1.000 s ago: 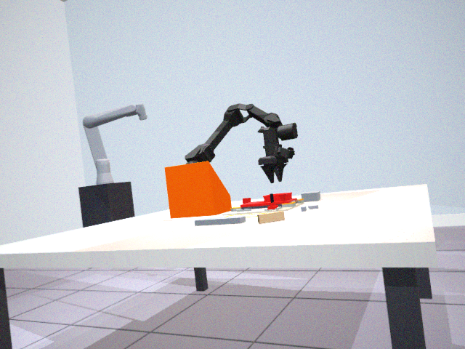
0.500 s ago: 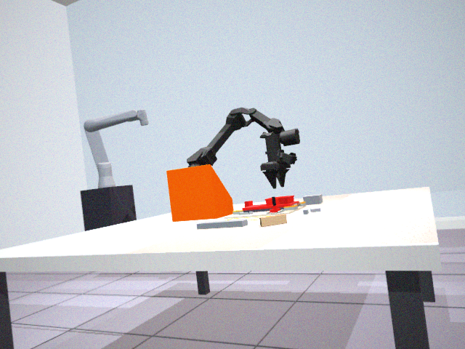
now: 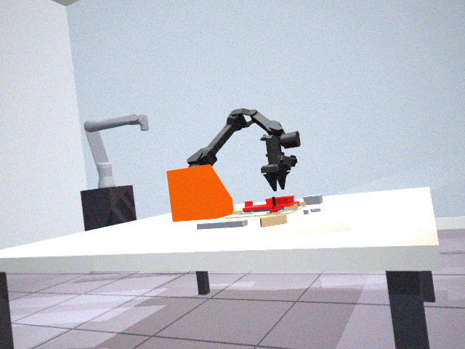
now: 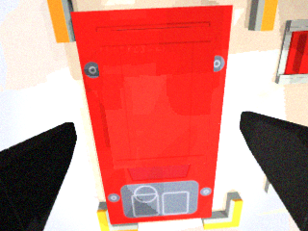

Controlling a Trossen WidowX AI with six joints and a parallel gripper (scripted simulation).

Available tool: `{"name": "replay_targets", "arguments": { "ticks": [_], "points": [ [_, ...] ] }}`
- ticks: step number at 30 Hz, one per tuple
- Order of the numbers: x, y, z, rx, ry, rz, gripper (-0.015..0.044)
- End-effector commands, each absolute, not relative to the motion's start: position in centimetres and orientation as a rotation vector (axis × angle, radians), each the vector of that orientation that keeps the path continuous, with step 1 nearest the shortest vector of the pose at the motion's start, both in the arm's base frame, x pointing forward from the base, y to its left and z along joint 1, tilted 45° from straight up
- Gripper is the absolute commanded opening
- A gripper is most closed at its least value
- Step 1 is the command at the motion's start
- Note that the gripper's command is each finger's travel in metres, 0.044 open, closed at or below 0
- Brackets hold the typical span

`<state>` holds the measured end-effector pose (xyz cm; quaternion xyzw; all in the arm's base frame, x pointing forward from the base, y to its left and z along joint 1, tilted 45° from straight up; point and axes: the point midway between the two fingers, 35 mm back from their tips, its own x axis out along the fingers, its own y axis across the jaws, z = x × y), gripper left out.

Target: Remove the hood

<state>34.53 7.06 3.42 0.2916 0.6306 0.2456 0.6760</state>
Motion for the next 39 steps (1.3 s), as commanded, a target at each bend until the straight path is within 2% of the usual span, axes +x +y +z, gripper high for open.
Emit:
{"name": "replay_targets", "arguments": {
  "ticks": [1,39],
  "points": [
    [34.5,7.2,3.1,0.660,1.423,0.549,0.0440],
    [34.6,8.8,1.5,0.662,1.422,0.551,0.0440]
  ]
}}
